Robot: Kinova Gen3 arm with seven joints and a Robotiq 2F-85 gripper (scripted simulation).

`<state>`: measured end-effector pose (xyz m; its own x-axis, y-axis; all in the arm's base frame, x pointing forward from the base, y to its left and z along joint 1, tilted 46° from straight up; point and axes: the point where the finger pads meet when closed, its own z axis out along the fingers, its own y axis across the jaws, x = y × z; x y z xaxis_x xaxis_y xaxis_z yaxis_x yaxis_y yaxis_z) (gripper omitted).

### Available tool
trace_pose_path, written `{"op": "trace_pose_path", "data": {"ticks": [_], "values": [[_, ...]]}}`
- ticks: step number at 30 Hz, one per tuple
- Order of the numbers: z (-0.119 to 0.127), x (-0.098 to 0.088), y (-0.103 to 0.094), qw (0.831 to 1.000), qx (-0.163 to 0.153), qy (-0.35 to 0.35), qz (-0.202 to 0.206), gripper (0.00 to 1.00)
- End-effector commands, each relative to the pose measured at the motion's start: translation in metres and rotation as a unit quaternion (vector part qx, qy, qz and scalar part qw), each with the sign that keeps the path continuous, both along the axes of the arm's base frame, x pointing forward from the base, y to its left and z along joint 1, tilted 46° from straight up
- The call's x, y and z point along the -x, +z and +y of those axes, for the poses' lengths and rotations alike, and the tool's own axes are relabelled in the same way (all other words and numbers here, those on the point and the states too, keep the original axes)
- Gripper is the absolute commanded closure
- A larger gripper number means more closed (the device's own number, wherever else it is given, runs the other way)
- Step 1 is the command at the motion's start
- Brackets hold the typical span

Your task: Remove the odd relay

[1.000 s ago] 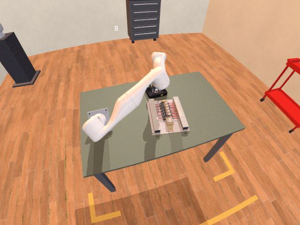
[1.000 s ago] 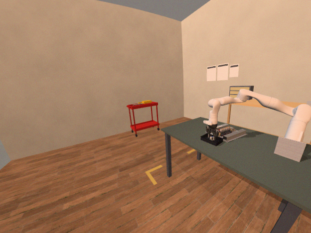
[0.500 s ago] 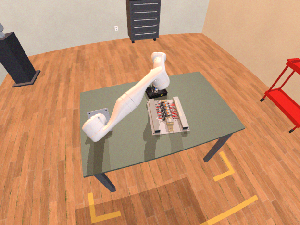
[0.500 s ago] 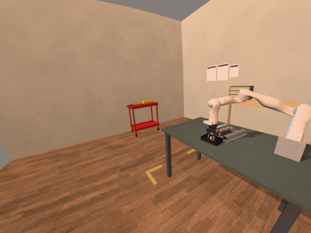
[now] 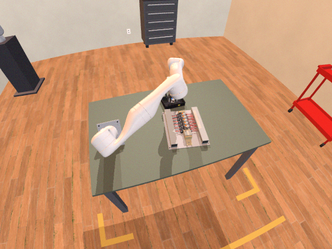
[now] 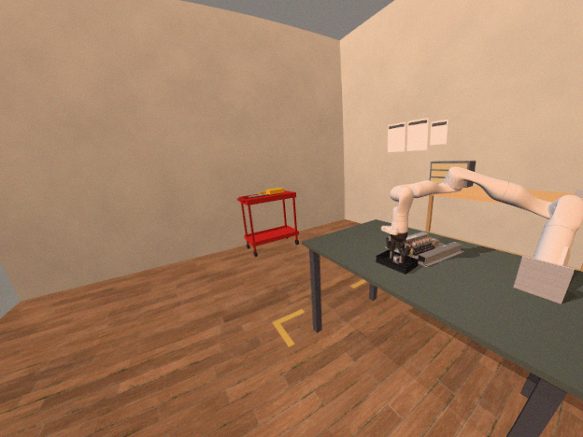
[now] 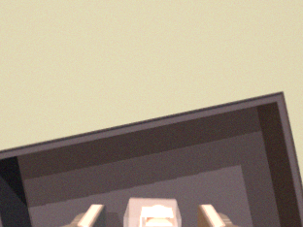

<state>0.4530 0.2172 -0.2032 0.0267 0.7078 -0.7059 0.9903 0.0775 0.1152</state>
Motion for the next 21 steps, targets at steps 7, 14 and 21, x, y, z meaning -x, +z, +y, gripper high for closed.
{"op": "trace_pose_path", "data": {"ticks": [7,14,21], "values": [[0.0019,-0.0002,0.0013,1.000,-0.001,0.001,-0.001,0.39],[0.0024,-0.0001,0.0018,1.000,-0.001,0.001,-0.001,0.39],[0.0035,0.0001,0.0029,1.000,-0.001,0.001,-0.001,0.39]]}}
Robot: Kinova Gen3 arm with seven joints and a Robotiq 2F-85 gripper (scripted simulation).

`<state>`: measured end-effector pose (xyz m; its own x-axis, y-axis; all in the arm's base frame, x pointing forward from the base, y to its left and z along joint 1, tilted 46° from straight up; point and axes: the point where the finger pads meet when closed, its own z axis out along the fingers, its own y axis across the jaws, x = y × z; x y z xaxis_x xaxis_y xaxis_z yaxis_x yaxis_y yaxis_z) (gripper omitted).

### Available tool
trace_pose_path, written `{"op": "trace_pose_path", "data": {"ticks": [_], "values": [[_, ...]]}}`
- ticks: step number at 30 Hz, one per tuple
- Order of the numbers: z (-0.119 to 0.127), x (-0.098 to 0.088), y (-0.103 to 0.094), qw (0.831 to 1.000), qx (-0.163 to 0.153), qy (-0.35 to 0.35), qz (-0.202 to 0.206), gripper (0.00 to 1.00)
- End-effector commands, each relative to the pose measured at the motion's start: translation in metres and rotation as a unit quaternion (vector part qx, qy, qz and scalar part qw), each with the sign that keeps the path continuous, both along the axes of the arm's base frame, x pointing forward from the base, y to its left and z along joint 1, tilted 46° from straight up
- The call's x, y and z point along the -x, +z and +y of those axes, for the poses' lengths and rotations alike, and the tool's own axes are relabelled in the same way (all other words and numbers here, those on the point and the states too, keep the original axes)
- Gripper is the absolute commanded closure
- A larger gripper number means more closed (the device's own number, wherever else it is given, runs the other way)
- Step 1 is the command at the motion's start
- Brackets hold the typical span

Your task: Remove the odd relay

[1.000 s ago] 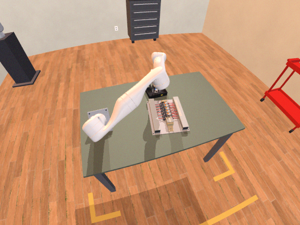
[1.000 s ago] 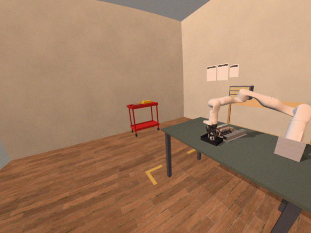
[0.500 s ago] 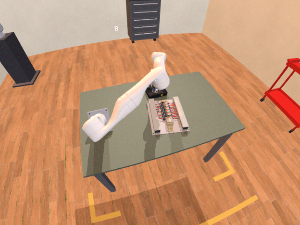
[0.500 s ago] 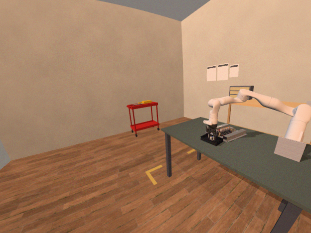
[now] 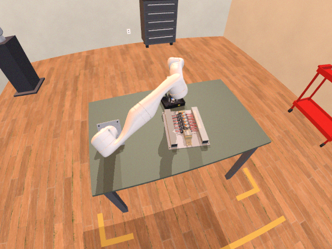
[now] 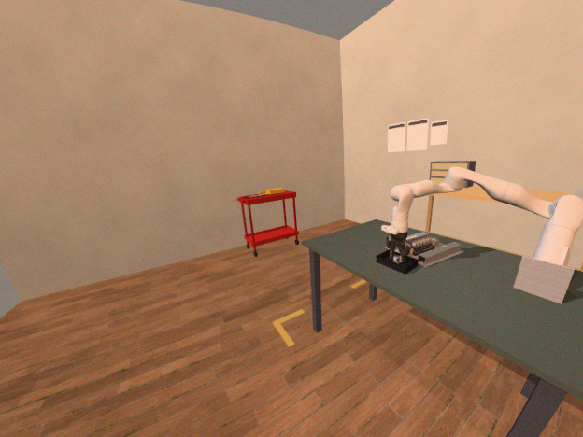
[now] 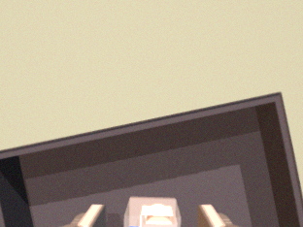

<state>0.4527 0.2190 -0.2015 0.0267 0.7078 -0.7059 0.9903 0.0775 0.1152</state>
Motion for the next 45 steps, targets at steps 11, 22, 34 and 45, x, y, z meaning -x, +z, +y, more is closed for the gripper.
{"op": "trace_pose_path", "data": {"ticks": [11,22,34,45], "values": [[0.004,0.000,0.003,1.000,-0.001,0.001,-0.001,0.39],[0.006,0.001,0.006,1.000,-0.001,0.001,-0.001,0.39],[0.010,0.001,0.010,1.000,-0.001,0.001,-0.001,0.39],[0.013,0.002,0.013,1.000,-0.001,0.001,-0.001,0.39]]}}
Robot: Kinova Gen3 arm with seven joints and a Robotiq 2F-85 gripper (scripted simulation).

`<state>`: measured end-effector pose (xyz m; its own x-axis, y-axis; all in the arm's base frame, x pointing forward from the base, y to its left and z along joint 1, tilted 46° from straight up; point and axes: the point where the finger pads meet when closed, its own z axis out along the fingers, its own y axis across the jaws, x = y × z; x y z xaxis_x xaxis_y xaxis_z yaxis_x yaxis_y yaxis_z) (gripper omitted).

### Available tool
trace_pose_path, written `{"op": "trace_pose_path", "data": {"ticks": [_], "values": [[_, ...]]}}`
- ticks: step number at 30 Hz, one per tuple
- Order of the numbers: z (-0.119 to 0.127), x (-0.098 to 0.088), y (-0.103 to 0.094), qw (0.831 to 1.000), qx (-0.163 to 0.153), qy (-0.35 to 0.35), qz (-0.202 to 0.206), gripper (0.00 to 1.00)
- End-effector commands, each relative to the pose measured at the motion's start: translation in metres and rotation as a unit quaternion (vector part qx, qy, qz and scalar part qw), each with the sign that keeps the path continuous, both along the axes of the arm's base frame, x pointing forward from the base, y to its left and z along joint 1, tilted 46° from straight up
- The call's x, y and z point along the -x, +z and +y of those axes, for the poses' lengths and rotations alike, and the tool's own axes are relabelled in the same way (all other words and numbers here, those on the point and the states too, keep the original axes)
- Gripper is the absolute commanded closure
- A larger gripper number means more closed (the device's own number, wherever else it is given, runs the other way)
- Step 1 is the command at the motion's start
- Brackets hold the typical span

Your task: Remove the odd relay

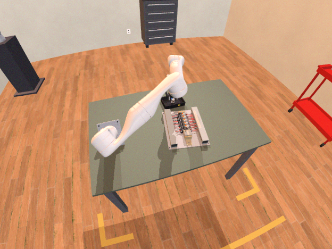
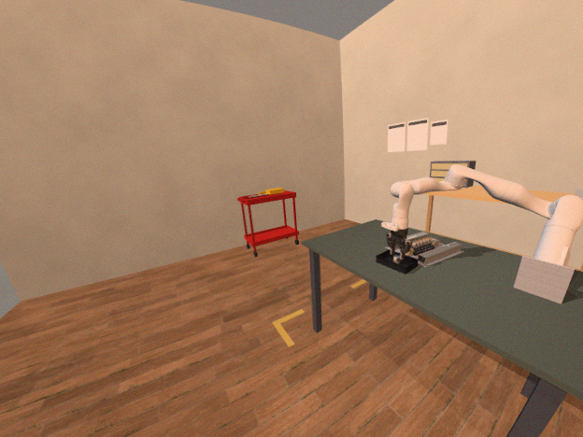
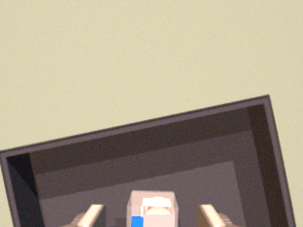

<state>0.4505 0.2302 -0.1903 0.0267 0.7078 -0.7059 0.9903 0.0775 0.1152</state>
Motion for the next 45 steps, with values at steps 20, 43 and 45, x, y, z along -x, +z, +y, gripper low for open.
{"op": "trace_pose_path", "data": {"ticks": [20,43,45], "values": [[0.0077,0.0010,0.0072,1.000,-0.001,0.001,-0.001,0.39],[0.0115,0.0017,0.0109,1.000,-0.001,0.001,-0.001,0.39],[0.0115,0.0017,0.0109,1.000,-0.001,0.001,-0.001,0.39]]}}
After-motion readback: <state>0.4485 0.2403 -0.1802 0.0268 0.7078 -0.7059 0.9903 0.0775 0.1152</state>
